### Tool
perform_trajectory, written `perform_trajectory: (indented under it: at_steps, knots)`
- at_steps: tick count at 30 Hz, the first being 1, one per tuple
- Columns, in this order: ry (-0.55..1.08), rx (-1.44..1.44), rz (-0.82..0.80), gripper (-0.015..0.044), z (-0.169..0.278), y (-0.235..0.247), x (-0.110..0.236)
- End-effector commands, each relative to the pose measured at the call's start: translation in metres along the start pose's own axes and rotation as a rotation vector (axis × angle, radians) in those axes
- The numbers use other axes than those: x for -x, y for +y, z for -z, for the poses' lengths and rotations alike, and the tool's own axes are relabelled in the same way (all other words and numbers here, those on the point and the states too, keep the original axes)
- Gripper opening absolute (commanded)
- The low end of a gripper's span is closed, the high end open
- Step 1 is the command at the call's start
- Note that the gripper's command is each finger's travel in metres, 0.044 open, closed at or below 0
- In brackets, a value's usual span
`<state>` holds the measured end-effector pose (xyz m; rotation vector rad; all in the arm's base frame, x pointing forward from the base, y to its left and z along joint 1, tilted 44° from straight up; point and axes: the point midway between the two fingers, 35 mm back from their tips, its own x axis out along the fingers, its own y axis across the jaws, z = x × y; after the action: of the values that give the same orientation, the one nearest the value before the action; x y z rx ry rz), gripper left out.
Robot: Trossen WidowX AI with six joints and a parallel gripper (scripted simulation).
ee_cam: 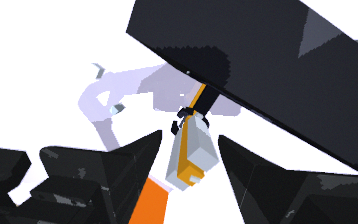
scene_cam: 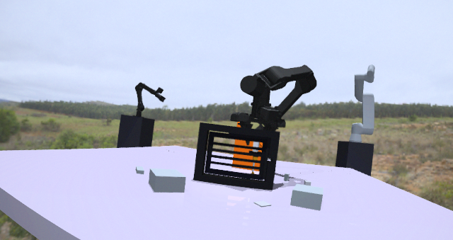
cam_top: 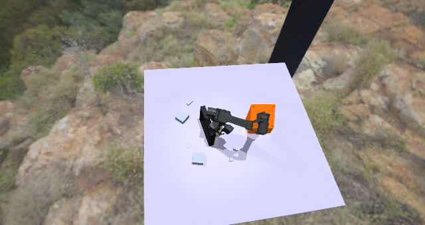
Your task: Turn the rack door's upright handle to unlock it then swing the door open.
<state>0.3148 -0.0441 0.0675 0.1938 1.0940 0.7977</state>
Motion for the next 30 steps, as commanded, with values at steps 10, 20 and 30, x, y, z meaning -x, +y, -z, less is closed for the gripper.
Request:
perform_trajectory:
  at_steps: [10, 20, 30]
  knots:
    - [0.0, -0.681, 0.0, 0.0292, -0.0002, 0.0, -0.0002]
    - [0.0, -1.177, 0.001, 0.0292, -0.0002, 0.0, -0.0002]
    - [0.0, -1.672, 0.001, 0.0292, -0.0001, 0.0, -0.0002]
